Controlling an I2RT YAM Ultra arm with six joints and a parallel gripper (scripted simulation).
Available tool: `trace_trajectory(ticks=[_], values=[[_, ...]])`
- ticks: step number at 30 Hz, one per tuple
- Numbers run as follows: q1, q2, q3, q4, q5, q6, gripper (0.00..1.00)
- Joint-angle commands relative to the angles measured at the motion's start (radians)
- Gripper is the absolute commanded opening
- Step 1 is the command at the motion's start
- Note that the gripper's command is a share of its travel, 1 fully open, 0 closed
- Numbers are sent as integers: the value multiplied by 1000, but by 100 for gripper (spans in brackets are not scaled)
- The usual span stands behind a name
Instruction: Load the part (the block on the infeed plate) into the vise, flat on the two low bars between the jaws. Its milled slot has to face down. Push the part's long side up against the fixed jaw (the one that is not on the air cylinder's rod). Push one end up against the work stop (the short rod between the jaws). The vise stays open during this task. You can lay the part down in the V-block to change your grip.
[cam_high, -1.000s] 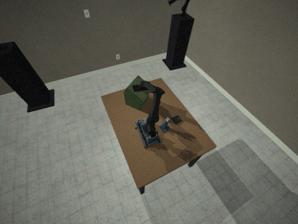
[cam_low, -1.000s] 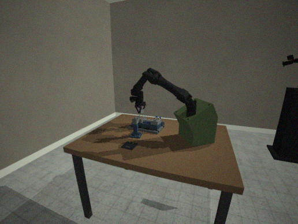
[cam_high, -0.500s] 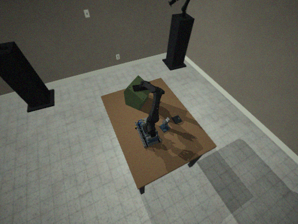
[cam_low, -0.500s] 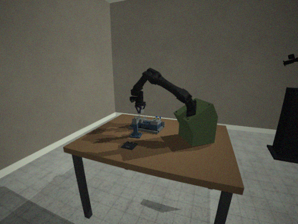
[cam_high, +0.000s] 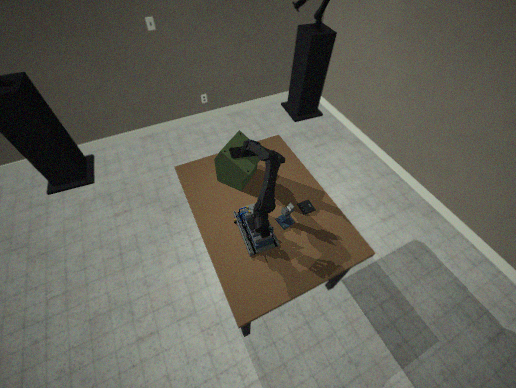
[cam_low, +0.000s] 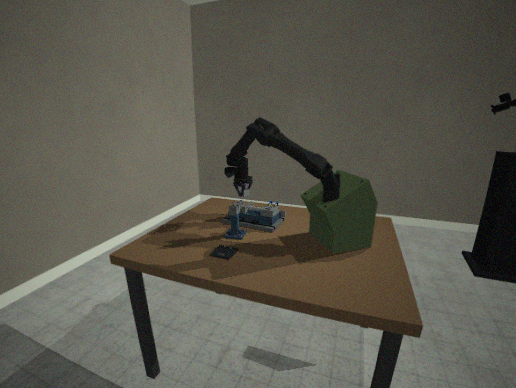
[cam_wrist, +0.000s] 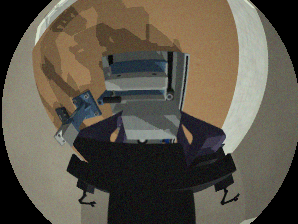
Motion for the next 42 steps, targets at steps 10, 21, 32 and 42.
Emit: trace_trajectory(ticks=[10, 21, 32, 42], values=[[-12, -25, -8, 21, 3, 7, 0], [-11, -32, -12, 29, 3, 9, 0], [-10, -34, -30, 37, 5, 12, 0], [-9, -37, -24, 46, 6, 13, 0]])
